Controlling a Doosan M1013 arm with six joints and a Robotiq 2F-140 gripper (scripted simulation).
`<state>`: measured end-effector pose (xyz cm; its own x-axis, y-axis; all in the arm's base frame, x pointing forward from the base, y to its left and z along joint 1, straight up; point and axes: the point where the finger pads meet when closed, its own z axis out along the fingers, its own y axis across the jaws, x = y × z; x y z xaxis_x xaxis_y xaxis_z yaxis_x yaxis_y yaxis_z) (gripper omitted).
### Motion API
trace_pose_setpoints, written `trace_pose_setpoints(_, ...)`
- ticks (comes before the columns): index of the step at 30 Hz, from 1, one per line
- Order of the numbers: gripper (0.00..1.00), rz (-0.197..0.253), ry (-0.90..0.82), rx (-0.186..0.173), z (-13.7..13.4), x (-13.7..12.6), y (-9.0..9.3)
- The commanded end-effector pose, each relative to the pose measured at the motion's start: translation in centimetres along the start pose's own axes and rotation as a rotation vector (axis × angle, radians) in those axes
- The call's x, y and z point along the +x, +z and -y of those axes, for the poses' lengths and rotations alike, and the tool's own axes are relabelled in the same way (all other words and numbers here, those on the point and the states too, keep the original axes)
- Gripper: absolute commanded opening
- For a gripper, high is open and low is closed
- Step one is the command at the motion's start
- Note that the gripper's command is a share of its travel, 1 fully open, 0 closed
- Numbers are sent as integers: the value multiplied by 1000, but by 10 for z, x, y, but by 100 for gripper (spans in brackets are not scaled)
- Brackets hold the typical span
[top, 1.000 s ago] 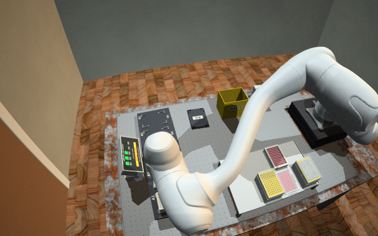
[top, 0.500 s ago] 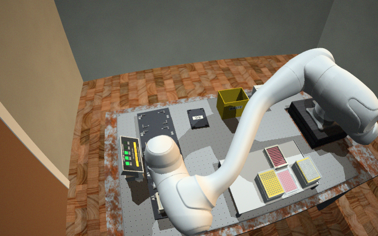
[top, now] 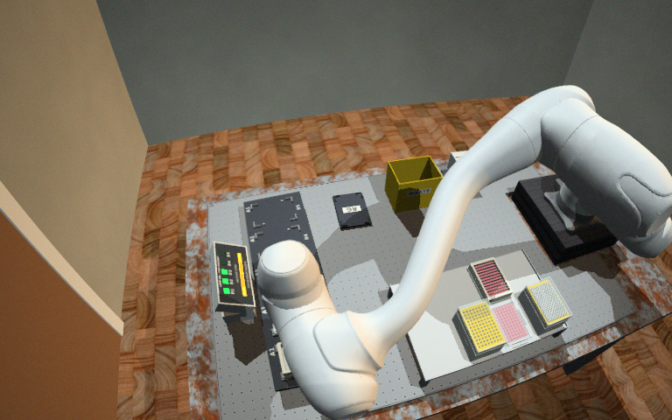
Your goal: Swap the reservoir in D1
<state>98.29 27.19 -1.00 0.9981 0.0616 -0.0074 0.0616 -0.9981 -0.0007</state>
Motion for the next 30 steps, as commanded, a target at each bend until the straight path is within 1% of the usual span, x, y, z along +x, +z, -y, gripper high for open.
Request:
trace_pose_setpoints(1, 0, 0, 0, 0, 0, 0, 0)
trace_pose_setpoints(25, 0, 0, 0, 0, 0, 0, 0)
trace_pose_setpoints(30, 0, 0, 0, 0, 0, 0, -8)
